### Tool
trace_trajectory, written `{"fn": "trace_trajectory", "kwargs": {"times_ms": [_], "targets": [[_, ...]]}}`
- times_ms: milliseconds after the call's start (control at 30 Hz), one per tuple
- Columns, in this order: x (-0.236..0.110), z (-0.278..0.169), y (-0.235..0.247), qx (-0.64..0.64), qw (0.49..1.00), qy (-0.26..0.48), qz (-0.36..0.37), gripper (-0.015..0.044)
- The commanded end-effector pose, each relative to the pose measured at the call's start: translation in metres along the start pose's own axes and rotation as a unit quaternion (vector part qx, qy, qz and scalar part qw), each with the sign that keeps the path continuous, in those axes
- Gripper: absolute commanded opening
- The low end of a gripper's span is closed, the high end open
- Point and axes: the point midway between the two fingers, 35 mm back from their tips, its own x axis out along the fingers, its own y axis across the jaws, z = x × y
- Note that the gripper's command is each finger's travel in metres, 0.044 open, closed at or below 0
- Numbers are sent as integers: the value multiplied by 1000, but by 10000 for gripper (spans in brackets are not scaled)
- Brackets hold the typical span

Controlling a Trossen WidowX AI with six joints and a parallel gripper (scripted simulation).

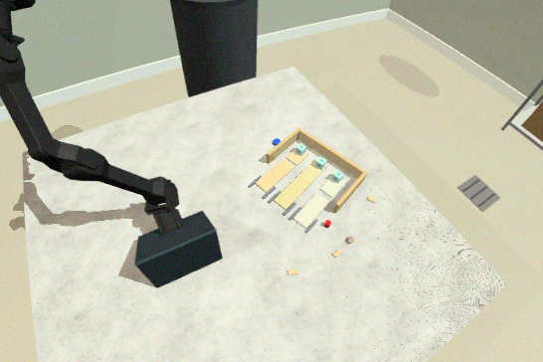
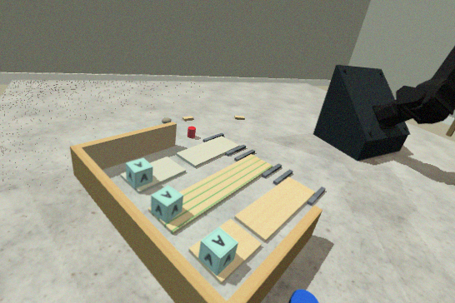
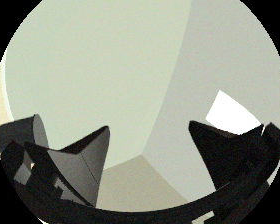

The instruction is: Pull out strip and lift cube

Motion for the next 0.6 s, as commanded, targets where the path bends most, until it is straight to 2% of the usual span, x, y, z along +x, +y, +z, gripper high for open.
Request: {"fn": "trace_trajectory", "kwargs": {"times_ms": [0,100,367,567], "targets": [[1,-1,3,-1,1000,3,3,400],[13,-15,40,-9,998,45,40,400],[45,-41,148,-13,988,77,129,400],[55,-94,241,-7,970,132,205,400]]}}
